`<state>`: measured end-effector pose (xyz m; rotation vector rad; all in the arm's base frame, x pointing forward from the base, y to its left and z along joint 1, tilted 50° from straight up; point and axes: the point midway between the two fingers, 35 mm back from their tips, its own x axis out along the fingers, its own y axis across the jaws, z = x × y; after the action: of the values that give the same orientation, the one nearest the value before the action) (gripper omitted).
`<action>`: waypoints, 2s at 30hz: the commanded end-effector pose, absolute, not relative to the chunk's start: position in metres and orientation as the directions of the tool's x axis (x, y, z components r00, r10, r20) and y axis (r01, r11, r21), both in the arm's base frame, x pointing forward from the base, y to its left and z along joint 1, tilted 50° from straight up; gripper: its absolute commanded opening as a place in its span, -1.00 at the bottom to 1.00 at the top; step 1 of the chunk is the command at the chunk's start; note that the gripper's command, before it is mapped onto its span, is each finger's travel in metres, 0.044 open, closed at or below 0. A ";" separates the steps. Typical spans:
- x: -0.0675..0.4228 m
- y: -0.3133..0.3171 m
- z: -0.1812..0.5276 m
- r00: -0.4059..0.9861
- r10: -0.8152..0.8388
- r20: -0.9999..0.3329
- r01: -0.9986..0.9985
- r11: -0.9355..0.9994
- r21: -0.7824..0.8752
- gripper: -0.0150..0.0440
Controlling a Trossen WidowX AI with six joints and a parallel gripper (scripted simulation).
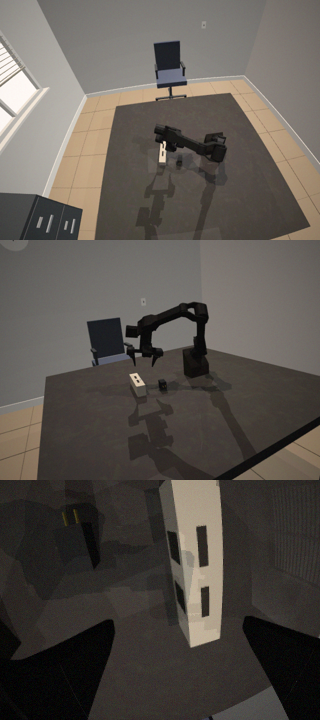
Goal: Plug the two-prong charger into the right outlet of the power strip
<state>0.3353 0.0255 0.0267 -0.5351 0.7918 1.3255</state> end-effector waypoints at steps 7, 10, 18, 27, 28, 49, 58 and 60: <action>0.300 0.062 0.035 -0.021 0.677 -0.736 -0.991 0.086 0.107 1.00; 0.289 0.071 0.037 -0.044 0.685 -0.727 -0.992 0.056 0.113 1.00; 0.260 0.090 0.039 -0.098 0.703 -0.705 -0.992 -0.013 0.126 1.00; 0.258 0.097 0.034 -0.102 0.704 -0.703 -0.992 -0.018 0.126 1.00; 0.258 0.099 0.033 -0.102 0.704 -0.703 -0.992 -0.018 0.126 1.00; 0.256 0.121 0.013 -0.102 0.703 -0.704 -0.992 -0.017 0.126 1.00; 0.255 0.132 0.004 -0.102 0.704 -0.703 -0.992 -0.018 0.126 1.00; 0.254 0.134 0.002 -0.102 0.705 -0.702 -0.992 -0.018 0.126 1.00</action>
<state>0.2577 0.1302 0.0073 -0.5450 0.6997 1.5374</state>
